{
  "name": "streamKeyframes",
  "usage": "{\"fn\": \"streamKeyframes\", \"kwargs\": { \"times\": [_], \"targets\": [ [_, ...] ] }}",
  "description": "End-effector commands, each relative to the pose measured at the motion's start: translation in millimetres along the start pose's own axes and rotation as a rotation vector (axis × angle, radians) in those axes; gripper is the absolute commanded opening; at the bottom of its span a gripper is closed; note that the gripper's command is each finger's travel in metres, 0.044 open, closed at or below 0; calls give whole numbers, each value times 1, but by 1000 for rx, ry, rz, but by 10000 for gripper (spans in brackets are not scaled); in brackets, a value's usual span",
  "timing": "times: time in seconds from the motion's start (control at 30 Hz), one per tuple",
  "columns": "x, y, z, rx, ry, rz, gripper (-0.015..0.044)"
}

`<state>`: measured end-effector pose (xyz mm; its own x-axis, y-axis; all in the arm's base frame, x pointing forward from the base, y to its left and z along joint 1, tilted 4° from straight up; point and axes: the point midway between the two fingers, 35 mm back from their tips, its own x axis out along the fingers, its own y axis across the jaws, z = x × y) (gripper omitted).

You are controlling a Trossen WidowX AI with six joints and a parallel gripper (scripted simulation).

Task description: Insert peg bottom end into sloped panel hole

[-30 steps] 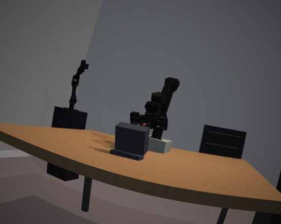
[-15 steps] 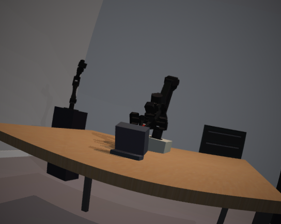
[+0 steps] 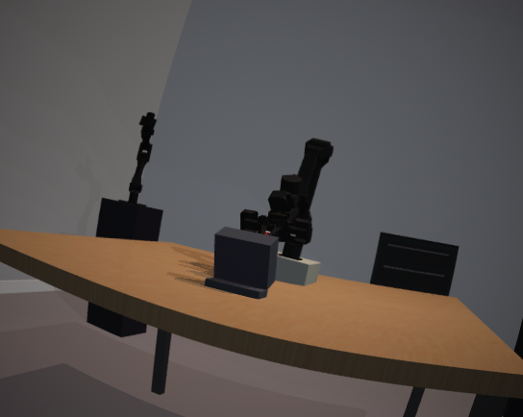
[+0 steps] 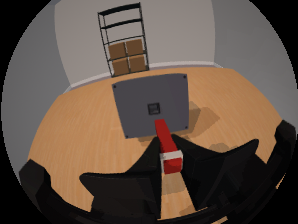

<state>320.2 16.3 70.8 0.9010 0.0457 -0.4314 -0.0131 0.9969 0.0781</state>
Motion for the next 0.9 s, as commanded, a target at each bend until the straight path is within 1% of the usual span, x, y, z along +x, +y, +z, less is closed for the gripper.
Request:
{"fn": "streamKeyframes", "kwargs": {
  "times": [0.0,0.87],
  "targets": [
    [2,0,1,-7,-11,-2,0],
    [13,1,1,-11,-51,2,0]
  ]
}}
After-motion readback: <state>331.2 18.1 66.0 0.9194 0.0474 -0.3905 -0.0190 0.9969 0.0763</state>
